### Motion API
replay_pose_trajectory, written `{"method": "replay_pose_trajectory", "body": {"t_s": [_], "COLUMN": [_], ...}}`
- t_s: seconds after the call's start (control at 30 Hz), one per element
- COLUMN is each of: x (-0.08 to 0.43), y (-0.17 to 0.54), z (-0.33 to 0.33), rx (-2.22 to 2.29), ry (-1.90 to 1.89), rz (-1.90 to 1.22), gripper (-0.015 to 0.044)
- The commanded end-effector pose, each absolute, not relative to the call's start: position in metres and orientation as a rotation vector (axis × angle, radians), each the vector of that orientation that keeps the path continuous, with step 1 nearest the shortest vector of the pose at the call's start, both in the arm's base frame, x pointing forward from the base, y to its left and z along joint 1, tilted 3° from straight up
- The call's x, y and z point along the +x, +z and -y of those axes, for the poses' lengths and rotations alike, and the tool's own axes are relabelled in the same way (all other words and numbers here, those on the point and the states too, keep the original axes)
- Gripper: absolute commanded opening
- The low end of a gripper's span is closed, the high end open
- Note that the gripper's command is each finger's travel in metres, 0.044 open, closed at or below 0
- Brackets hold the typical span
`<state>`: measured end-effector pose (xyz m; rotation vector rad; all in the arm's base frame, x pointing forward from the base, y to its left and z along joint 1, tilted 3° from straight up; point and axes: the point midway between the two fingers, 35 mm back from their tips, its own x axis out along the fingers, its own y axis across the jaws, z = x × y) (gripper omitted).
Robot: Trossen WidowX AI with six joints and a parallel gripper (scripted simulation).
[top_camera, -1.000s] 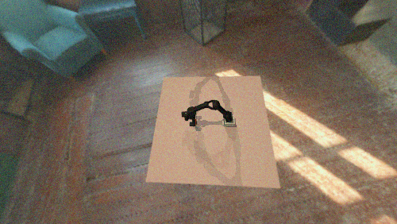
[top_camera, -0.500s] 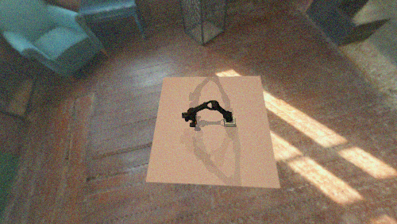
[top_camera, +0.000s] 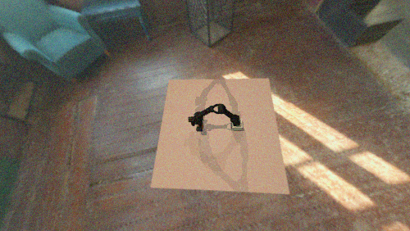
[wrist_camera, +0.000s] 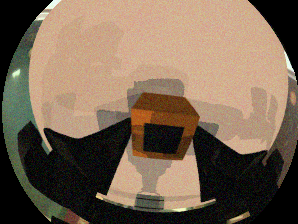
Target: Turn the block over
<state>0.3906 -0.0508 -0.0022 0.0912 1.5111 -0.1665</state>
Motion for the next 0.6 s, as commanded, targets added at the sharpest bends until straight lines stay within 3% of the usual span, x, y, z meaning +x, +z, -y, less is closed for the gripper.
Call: {"method": "replay_pose_trajectory", "body": {"t_s": [0.0,0.57], "x": [0.3893,0.3893], "y": [-0.0039,-0.0039], "z": [0.0501,0.0501], "rx": [0.09,0.09], "ry": [-0.158,-0.158], "rz": [-1.515,-1.515], "gripper": [0.0243,0.013]}}
